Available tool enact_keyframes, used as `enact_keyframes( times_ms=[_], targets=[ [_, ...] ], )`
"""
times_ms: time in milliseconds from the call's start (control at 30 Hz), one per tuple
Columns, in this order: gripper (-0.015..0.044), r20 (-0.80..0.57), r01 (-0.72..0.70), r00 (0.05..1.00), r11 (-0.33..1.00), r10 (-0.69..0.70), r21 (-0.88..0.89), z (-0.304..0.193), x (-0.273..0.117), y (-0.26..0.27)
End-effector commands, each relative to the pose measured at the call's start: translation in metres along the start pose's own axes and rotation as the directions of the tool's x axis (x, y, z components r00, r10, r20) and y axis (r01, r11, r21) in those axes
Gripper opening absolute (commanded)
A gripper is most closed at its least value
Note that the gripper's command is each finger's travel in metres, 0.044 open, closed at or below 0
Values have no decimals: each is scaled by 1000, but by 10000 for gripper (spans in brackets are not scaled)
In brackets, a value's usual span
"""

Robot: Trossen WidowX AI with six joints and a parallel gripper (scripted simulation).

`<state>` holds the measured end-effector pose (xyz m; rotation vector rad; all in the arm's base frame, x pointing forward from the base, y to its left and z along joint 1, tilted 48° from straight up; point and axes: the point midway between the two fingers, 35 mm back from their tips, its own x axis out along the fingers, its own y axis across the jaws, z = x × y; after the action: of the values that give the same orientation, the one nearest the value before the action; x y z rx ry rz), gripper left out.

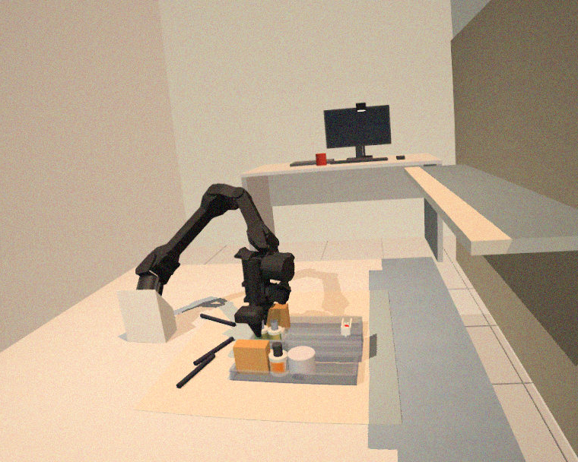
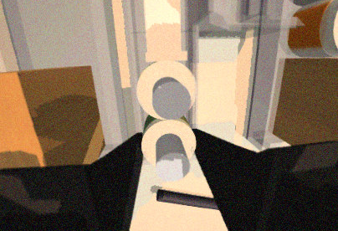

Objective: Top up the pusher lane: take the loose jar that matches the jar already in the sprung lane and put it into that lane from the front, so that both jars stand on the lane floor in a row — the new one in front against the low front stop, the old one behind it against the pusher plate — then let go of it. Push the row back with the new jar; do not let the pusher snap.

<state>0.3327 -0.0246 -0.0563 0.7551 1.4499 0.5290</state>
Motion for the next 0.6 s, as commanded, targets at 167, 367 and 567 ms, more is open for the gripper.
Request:
enact_keyframes(
  times_ms=[167, 367, 567],
  targets=[
    [0, 15, -8, 1000, 1000, 8, -7, 3, 1, 1],
    [0, 15, -8, 1000, 1000, 8, -7, 2, 1, 1],
    [0, 15, -8, 1000, 1000, 8, -7, 1, 1, 1]
  ],
)
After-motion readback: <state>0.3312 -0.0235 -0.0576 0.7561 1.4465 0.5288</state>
